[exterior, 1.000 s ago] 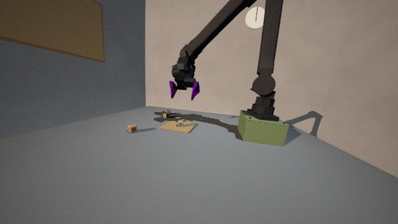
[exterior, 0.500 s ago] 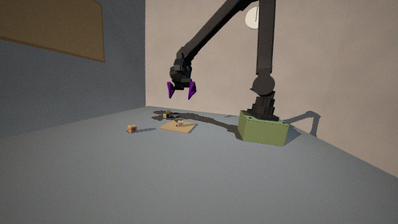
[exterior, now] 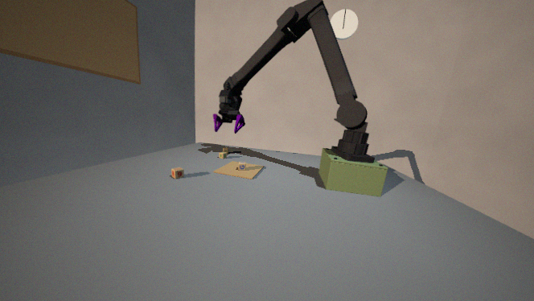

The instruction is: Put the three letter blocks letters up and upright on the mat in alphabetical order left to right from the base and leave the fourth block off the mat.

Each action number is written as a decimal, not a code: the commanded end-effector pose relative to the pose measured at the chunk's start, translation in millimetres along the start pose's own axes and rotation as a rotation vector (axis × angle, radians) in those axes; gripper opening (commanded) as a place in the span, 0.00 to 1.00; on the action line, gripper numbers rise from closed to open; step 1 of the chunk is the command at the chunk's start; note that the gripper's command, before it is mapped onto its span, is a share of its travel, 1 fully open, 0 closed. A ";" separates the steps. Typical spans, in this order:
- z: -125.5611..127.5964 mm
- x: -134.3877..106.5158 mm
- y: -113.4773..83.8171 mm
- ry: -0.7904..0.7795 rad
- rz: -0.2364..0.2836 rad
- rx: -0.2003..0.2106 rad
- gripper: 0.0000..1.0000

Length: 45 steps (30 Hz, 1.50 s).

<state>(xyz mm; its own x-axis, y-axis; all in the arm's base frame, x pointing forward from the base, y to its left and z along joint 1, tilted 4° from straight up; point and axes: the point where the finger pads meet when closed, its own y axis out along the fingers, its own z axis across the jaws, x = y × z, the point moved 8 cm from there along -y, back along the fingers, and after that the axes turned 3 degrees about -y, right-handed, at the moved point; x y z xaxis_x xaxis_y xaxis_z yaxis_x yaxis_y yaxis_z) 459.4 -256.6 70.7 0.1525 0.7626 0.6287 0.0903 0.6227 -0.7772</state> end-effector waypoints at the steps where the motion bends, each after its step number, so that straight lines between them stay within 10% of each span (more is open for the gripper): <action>1: -21.8 37.7 -36.7 -0.106 0.033 -0.046 1.00; 45: -20.2 25.5 -29.3 -0.083 0.022 -0.033 1.00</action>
<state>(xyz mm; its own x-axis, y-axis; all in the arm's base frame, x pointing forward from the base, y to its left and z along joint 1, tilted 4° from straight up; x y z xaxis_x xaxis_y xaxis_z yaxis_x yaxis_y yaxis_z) 462.6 -248.6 83.1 0.1177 0.7686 0.6288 0.0808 0.6237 -0.7775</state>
